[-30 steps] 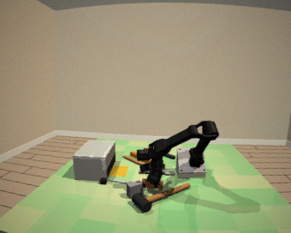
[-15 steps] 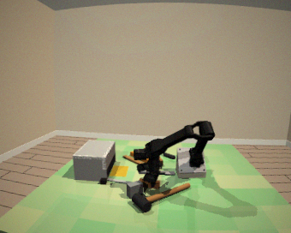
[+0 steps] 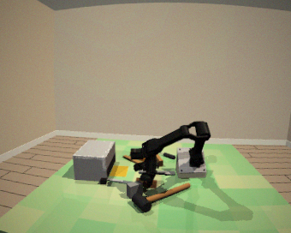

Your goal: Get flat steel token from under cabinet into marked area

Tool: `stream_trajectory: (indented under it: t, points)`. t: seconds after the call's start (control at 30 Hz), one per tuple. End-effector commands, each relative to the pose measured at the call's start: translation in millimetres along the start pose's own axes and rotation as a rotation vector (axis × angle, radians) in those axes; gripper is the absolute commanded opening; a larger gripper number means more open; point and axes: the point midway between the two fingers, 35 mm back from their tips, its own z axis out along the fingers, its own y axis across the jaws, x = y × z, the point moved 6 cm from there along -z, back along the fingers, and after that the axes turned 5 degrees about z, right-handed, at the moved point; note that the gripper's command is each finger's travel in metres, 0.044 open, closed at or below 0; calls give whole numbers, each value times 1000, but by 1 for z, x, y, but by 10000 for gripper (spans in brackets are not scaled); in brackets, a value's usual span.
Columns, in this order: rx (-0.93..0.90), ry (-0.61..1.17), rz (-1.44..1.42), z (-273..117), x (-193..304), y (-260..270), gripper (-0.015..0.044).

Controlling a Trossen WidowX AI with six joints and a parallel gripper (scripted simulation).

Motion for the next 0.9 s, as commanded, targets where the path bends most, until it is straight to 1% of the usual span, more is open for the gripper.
stream_trajectory:
  t: [0.0, 0.87]
  points:
    - [-3, -4, -10, -1, -6, 2, 0]
    - [-3, -5, -11, -1, -38, 3, 0]
